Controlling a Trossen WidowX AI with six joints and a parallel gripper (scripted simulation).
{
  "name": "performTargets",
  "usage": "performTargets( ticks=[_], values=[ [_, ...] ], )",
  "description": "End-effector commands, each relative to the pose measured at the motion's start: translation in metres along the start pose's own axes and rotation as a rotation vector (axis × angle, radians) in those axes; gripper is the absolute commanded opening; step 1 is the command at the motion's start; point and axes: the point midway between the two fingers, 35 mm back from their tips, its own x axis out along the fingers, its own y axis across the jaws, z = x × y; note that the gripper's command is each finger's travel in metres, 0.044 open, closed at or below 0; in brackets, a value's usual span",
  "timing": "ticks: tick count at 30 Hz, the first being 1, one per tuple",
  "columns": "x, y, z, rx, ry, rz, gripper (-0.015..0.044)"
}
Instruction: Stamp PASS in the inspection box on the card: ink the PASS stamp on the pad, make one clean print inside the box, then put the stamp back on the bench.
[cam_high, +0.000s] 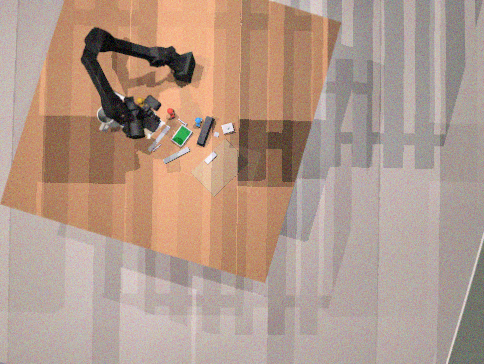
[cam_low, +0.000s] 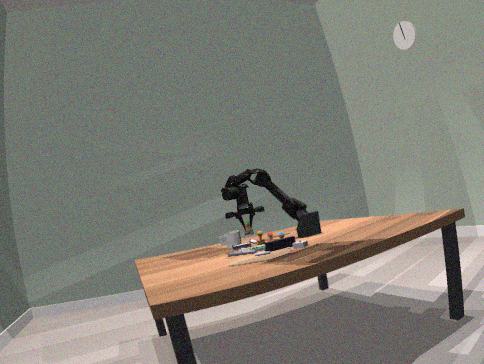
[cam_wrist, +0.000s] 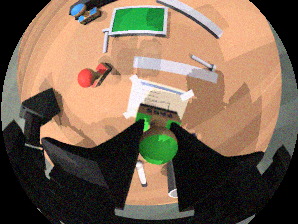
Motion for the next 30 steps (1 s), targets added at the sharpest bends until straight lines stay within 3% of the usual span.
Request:
performTargets(
  ticks=[1, 30],
  values=[
    [0.000, -0.001, -0.017, -0.129, 0.007, -0.004, 0.0000],
    [0.015, -0.002, -0.018, -0.147, 0.006, -0.005, 0.0000]
  ],
)
